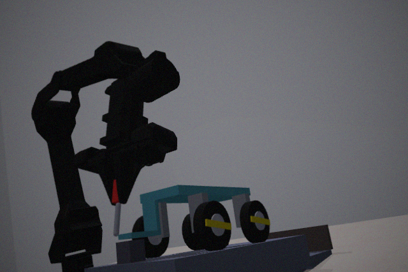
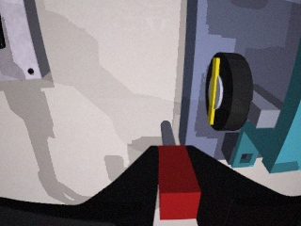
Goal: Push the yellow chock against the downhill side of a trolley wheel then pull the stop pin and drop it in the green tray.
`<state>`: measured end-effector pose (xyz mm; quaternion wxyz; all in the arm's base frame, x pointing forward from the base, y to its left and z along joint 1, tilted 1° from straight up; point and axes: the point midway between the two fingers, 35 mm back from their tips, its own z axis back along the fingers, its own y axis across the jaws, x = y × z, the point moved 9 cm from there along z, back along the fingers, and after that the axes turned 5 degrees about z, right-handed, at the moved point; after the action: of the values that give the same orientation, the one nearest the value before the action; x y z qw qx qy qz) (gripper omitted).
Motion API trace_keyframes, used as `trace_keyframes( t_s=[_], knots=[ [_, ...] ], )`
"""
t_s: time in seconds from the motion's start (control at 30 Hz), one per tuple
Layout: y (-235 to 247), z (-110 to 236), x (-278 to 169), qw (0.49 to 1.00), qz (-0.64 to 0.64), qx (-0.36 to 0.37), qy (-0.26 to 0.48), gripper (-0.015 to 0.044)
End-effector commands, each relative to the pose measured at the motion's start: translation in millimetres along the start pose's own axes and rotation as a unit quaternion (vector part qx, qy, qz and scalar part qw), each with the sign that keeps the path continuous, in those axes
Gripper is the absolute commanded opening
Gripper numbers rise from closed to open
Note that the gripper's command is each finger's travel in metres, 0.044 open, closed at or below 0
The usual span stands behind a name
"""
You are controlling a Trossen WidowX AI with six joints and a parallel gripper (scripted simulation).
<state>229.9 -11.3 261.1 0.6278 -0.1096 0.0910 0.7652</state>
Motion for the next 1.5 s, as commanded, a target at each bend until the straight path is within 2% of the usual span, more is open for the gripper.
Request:
trace_keyframes(
  t_s=[0.0, 1.47],
  knots=[
    [-1, 2, 16, 1.000, -0.002, 0.001, 0.002, 0.0000],
    [-12, 26, 175, 1.000, -0.002, 0.001, -0.005, 0.0000]
  ],
)
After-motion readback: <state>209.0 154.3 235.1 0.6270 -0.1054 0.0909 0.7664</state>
